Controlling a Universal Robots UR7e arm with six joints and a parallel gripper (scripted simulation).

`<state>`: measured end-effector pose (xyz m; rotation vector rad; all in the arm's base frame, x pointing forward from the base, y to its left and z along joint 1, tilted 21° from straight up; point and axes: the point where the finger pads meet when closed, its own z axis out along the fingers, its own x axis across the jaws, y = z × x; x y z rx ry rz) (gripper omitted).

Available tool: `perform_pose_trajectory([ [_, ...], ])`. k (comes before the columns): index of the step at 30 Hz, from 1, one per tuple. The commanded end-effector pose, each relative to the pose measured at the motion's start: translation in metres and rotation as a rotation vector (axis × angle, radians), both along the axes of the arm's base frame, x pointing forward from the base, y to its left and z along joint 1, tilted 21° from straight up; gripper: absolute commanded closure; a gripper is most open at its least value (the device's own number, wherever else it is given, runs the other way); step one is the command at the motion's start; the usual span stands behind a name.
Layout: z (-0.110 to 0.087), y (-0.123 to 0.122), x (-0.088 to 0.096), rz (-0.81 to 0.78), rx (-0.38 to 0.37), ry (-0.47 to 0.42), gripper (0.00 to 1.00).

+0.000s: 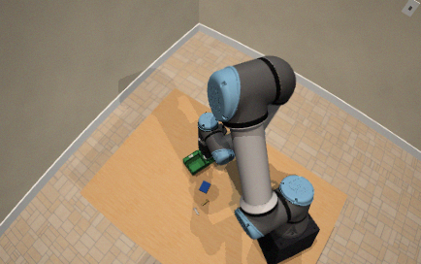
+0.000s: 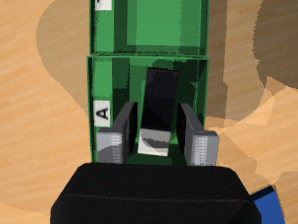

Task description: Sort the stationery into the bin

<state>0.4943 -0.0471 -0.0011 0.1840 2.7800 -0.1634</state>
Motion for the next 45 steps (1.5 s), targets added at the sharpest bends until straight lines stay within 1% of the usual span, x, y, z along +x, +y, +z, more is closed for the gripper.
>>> perform_pose_trajectory([
  [1,0.004,0.001,-0.001,0.000,0.000,-0.001,0.38],
  [9,0.014,0.002,-0.005,0.000,0.000,-0.001,0.38],
  [11,0.023,0.003,-0.008,0.000,0.000,-0.001,0.38],
  [21,0.024,0.003,-0.008,0.000,0.000,-0.001,0.38],
  [22,0.022,0.010,-0.013,0.047,-0.017,0.006,0.00],
  [25,0.015,0.029,-0.028,0.173,-0.062,0.024,0.00],
  [33,-0.005,0.080,-0.066,0.407,-0.146,0.060,0.00],
  [35,-0.005,0.080,-0.066,0.407,-0.146,0.060,0.00],
  [36,-0.008,0.087,-0.070,0.465,-0.167,0.067,0.00],
  [42,-0.022,0.125,-0.099,0.465,-0.167,0.067,0.00],
  [45,-0.025,0.132,-0.104,0.465,-0.167,0.067,0.00],
])
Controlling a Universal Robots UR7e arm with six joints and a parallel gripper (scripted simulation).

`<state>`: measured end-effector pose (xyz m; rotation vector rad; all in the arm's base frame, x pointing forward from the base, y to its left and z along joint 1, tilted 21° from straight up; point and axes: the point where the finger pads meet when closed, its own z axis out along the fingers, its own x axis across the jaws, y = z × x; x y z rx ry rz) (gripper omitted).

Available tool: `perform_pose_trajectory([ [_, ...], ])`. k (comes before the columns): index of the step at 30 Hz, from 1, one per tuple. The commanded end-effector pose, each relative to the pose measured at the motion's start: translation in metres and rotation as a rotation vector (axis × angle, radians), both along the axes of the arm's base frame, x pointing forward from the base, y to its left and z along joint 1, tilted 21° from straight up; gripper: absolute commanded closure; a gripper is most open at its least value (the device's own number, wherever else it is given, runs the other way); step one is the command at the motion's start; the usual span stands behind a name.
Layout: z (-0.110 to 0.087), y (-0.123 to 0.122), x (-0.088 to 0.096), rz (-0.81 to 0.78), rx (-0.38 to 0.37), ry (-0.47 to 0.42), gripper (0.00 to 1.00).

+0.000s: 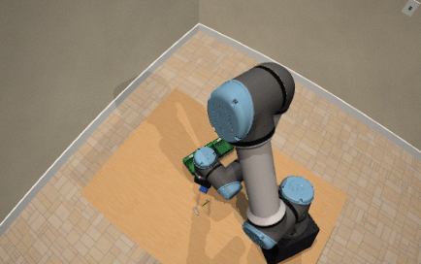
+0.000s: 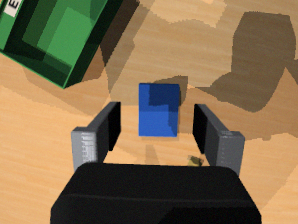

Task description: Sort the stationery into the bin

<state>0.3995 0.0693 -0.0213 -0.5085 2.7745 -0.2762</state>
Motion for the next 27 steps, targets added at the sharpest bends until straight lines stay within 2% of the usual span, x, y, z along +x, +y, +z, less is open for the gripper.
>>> perform_pose_trajectory([
  [1,-0.0051,0.0166,-0.0095,0.003,-0.005,-0.005,0.00],
  [27,-0.0025,0.0098,-0.0050,0.003,-0.005,-0.005,0.00],
])
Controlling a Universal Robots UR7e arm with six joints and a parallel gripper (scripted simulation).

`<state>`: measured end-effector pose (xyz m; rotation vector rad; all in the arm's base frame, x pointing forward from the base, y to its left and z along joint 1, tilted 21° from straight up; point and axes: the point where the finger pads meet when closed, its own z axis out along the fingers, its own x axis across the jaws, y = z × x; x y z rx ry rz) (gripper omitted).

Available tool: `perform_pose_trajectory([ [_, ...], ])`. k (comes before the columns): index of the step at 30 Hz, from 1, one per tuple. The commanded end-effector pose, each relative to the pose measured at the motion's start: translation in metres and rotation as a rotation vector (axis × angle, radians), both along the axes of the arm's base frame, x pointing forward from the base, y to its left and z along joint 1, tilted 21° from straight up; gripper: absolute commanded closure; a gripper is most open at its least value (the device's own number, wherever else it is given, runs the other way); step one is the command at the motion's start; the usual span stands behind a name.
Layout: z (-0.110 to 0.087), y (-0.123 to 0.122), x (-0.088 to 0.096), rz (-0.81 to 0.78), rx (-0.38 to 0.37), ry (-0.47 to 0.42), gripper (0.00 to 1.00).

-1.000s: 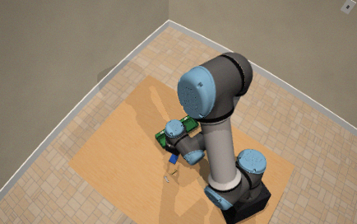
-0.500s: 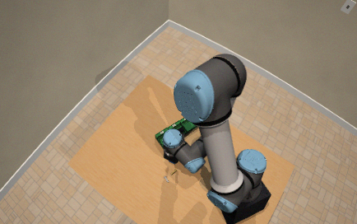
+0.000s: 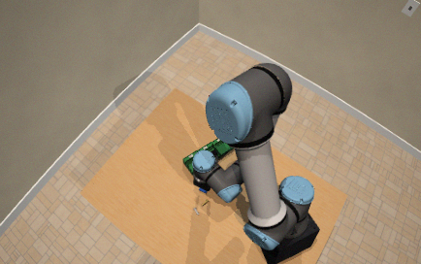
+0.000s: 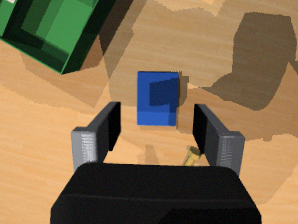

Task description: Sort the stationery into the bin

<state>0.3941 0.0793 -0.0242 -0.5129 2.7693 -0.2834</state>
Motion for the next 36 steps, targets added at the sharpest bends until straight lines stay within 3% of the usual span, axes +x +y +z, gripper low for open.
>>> perform_pose_trajectory([
  [1,0.000,0.000,0.000,0.000,0.000,-0.001,0.00],
  [6,0.000,0.000,0.000,0.000,0.000,-0.001,0.00],
  [23,-0.054,-0.008,0.020,0.000,0.000,-0.001,0.00],
  [36,-0.060,-0.009,0.022,0.000,0.000,-0.001,0.00],
])
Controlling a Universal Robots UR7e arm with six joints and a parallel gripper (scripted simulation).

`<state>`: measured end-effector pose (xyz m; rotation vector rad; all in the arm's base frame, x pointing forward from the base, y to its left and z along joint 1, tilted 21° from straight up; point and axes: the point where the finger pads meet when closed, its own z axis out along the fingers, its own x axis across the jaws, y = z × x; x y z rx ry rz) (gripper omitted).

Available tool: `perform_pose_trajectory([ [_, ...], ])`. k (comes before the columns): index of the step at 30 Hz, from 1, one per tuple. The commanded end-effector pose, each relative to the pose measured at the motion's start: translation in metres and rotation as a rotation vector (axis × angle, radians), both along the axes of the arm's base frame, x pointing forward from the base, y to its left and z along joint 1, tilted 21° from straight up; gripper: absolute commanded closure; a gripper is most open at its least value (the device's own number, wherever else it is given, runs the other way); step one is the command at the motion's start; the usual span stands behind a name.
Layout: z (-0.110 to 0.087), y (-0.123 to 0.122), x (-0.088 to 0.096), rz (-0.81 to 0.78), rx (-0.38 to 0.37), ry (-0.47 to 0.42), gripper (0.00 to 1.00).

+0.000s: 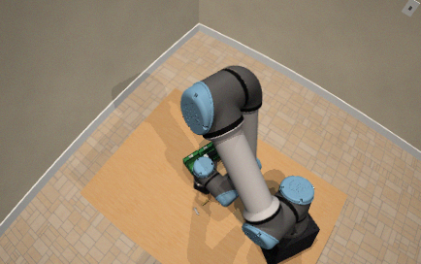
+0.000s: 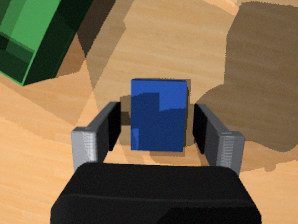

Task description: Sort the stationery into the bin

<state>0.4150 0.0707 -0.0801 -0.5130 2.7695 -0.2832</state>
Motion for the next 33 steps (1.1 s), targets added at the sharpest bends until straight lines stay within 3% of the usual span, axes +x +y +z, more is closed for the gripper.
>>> perform_pose_trajectory([
  [1,-0.0050,-0.0007,0.0020,0.000,0.000,-0.001,0.00],
  [18,-0.0089,-0.0013,0.0030,0.000,0.000,-0.001,0.00],
  [19,-0.0089,-0.0013,0.0030,0.000,0.000,-0.001,0.30],
  [33,-0.0089,-0.0013,0.0030,0.000,0.000,-0.001,0.30],
])
